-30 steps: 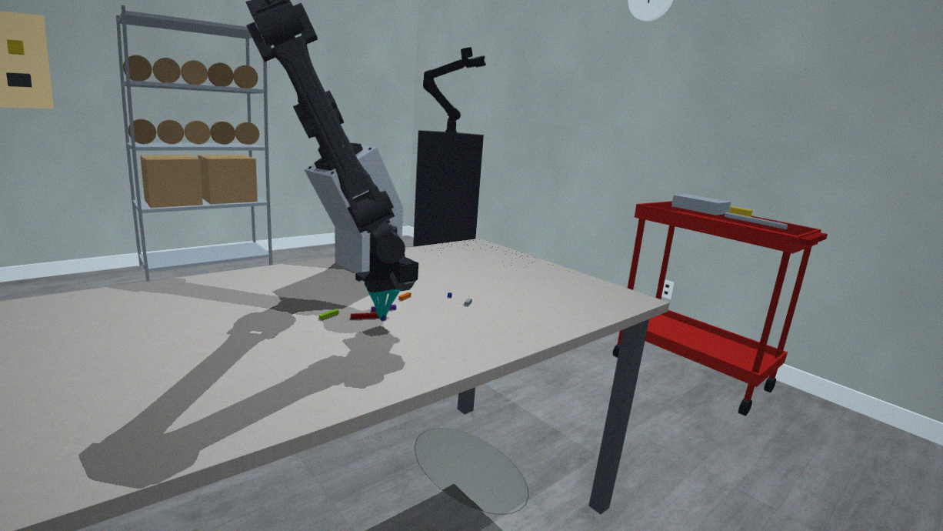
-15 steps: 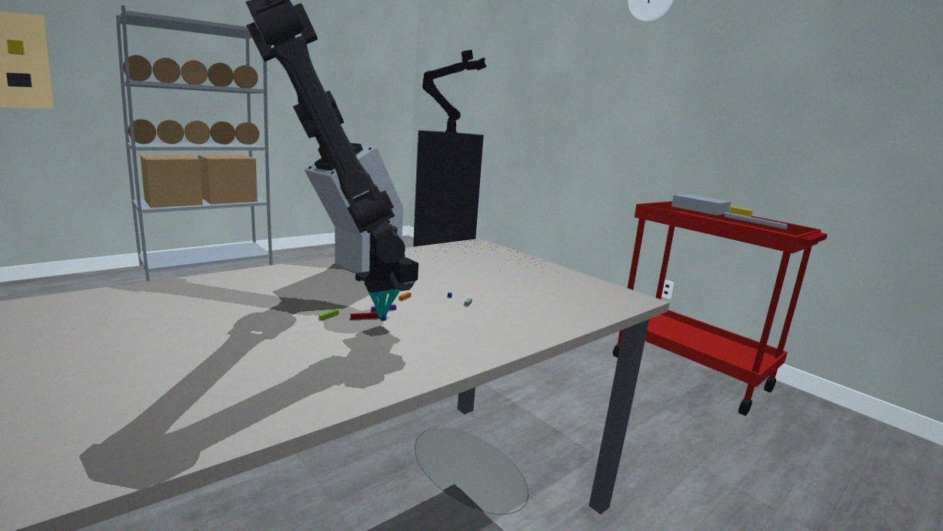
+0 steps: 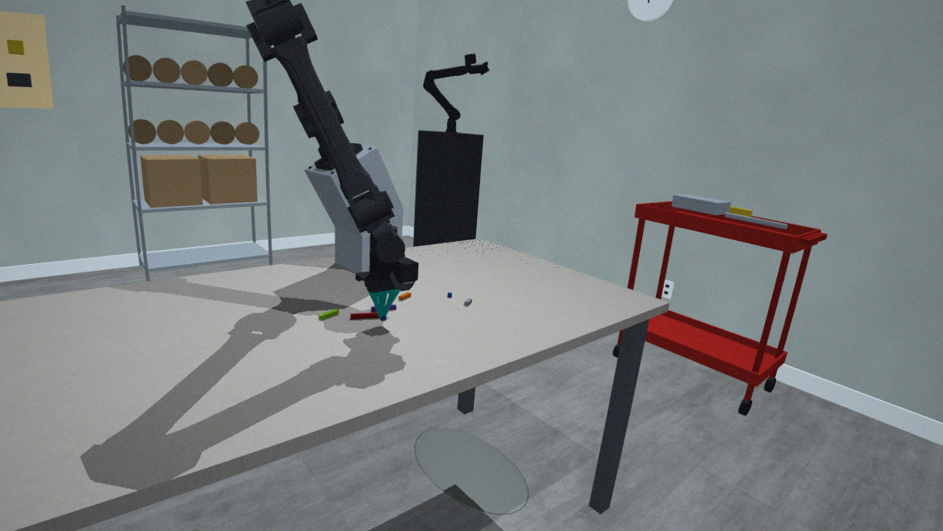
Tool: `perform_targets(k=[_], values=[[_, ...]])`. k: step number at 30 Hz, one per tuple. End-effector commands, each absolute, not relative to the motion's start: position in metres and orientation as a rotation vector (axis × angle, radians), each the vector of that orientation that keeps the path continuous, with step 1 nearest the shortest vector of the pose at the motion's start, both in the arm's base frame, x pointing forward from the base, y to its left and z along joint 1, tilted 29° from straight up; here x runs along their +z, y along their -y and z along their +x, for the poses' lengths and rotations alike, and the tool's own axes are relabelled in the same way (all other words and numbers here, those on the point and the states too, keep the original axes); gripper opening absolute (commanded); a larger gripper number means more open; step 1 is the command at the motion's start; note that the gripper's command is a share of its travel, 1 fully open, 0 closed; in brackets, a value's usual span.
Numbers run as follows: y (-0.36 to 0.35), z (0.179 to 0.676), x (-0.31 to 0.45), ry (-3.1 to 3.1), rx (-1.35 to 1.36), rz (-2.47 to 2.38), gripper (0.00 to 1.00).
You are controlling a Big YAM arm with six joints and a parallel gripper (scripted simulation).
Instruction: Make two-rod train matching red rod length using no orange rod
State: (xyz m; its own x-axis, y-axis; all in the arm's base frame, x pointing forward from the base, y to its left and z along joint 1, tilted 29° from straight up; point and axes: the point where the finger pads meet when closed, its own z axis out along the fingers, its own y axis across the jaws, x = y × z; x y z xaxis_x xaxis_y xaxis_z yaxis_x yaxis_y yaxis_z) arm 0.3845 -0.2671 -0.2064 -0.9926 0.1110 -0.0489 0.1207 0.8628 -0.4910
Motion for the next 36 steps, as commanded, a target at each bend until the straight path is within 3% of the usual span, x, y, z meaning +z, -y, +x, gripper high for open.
perform_targets(k=[1, 36], values=[[0.2644, 0.3843, -0.2158, -3.021, -0.789, 0.166, 0.05], [0.2601, 0.3888, -0.2162, -3.022, -0.791, 0.141, 0.05]])
